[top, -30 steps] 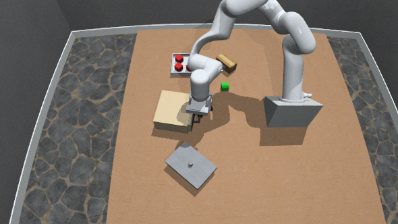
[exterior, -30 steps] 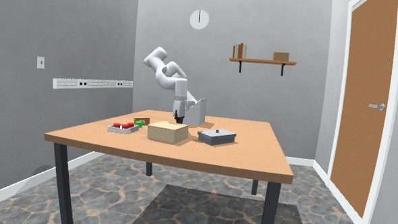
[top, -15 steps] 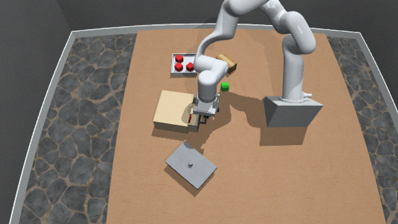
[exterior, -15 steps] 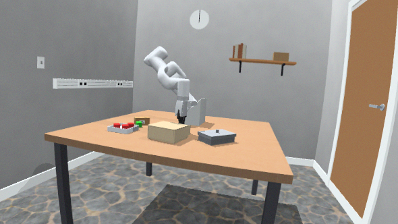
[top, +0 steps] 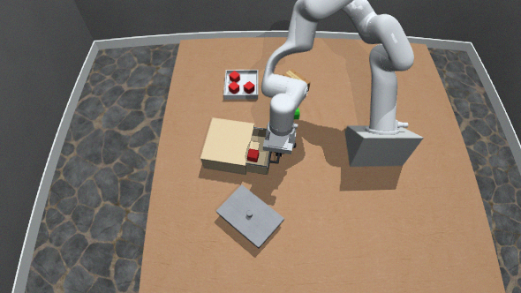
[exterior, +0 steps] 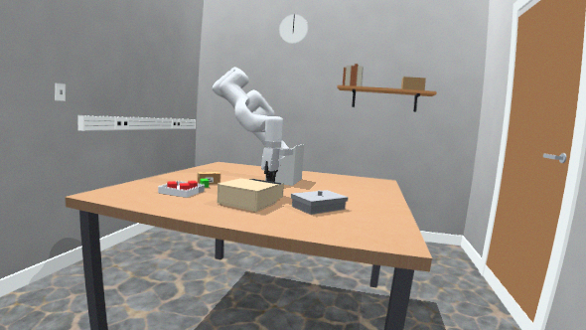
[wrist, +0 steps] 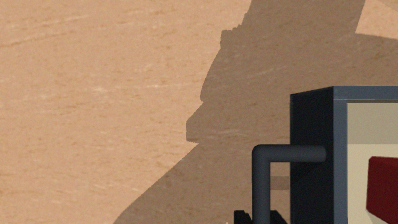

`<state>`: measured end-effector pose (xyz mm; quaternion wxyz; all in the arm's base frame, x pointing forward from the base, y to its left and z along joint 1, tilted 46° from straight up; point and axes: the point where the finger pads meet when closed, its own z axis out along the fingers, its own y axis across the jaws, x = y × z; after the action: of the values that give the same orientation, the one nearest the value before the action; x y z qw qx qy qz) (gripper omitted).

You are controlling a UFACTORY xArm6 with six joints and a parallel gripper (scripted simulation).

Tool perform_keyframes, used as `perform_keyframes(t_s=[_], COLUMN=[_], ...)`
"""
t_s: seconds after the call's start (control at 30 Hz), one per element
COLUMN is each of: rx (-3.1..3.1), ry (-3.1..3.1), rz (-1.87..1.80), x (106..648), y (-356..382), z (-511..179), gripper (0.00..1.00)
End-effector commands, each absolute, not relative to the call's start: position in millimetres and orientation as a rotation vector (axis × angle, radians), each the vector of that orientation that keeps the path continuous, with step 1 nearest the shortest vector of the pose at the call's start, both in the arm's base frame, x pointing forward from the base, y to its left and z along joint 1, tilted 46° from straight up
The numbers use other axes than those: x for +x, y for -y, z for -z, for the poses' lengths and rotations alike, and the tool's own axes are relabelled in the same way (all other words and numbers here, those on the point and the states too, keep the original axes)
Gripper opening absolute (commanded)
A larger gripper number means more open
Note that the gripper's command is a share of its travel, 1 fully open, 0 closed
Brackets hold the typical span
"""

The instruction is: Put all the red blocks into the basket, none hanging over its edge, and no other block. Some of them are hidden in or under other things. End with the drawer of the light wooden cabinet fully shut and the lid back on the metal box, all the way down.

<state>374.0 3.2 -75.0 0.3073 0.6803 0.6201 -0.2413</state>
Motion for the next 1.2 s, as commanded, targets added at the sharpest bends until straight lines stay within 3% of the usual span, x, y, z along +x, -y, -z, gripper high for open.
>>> perform_keyframes(t_s=[0.0,1.17], rx=[1.799,1.799], ry=[-1.640,-1.640], rz=[0.633,0.633], x=[368.6,350.9], y=[-4.7,-5.1], z=[75.1,77.6], gripper=[0.00,0.00])
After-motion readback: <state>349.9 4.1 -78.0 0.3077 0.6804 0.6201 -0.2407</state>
